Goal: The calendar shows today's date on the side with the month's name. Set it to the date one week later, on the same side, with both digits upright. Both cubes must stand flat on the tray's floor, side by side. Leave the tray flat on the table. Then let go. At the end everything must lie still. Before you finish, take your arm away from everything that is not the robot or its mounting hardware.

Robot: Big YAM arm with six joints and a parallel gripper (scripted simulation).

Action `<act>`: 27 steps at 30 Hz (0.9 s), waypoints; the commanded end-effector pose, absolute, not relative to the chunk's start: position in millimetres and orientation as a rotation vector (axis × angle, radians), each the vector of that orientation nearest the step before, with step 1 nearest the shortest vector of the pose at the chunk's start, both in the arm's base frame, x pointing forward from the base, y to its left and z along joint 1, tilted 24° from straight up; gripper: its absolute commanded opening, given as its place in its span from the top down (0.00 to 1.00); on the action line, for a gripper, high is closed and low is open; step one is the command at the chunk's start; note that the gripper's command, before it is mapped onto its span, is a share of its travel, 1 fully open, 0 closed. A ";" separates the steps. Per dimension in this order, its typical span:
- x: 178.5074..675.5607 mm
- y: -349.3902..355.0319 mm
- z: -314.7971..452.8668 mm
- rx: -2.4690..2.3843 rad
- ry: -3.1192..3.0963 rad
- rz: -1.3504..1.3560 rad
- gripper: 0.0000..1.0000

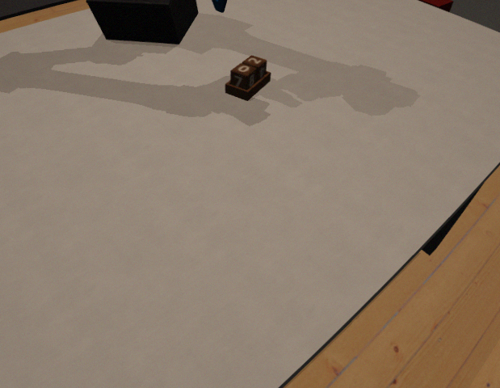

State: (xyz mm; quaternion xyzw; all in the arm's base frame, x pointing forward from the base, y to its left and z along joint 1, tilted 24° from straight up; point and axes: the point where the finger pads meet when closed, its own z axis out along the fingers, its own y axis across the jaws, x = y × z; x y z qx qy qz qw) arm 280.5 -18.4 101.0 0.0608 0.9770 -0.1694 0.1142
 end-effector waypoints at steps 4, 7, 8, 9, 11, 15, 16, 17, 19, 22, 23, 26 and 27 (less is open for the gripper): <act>298.4 -20.3 107.8 0.523 2.752 -0.434 0.00; 289.7 -23.0 95.3 0.640 2.738 -0.429 0.00; 289.3 -23.0 92.9 0.698 2.720 -0.419 0.00; 289.0 -23.0 91.2 0.741 2.706 -0.411 0.00; 293.1 -22.9 92.9 0.811 2.671 -0.392 0.00; 296.7 -24.8 92.2 0.948 2.609 -0.363 0.00; 295.9 -25.8 90.3 0.987 2.593 -0.359 0.00; 295.4 -26.3 89.3 1.005 2.585 -0.357 0.00; 295.4 -26.3 89.3 1.005 2.585 -0.357 0.00; 291.1 -27.7 79.0 1.193 2.500 -0.326 0.00; 291.1 -29.2 78.1 1.230 2.480 -0.320 0.00; 305.1 -28.6 88.4 1.305 2.409 -0.275 0.00; 309.6 -28.3 91.9 1.327 2.386 -0.260 0.00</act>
